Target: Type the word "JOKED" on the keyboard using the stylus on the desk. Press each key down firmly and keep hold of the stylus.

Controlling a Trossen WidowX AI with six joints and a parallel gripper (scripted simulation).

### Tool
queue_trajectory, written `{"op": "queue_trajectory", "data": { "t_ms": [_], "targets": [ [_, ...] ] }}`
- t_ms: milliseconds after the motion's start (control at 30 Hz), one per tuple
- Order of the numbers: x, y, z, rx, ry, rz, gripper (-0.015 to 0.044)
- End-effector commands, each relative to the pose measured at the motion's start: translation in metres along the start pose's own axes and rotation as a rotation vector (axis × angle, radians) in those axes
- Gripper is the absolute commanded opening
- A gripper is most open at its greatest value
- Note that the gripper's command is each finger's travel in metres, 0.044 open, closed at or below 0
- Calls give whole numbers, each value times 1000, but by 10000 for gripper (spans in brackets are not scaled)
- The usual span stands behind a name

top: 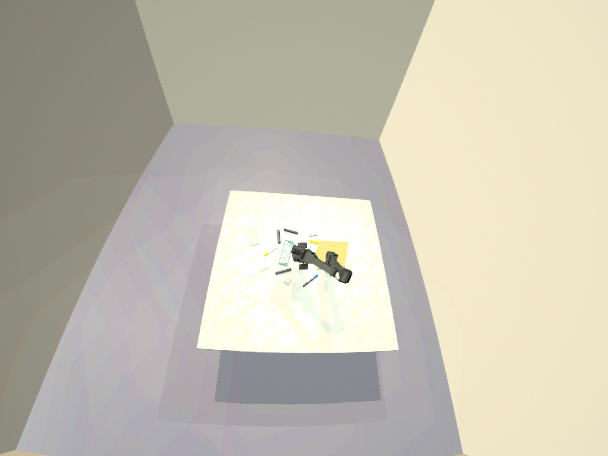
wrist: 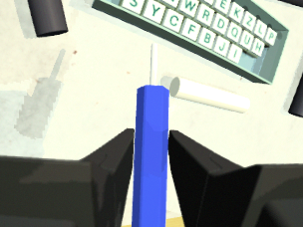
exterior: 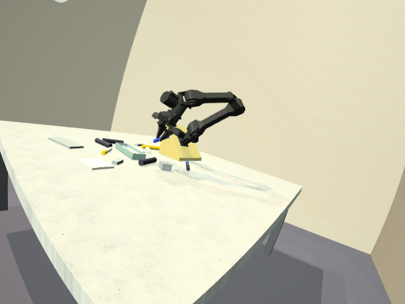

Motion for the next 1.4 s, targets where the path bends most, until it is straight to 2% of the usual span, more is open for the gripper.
{"op": "queue_trajectory", "data": {
  "t_ms": [0, 700, 1367],
  "targets": [
    [-10, 2, -2, 35, 45, 37, 0],
    [-63, -3, -15, 196, 323, 333, 0],
    [-107, -23, -30, 274, 618, 669, 0]
  ]
}}
Point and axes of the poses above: the point midway between the two fingers, 35 mm back from their tips, its own y axis back along the fingers, its own z axis across the jaws, x = y × z, the point moved 5 cm from there along y, back along the fingers, and after that the axes turned 13 degrees about -y, right-handed, at the moved point
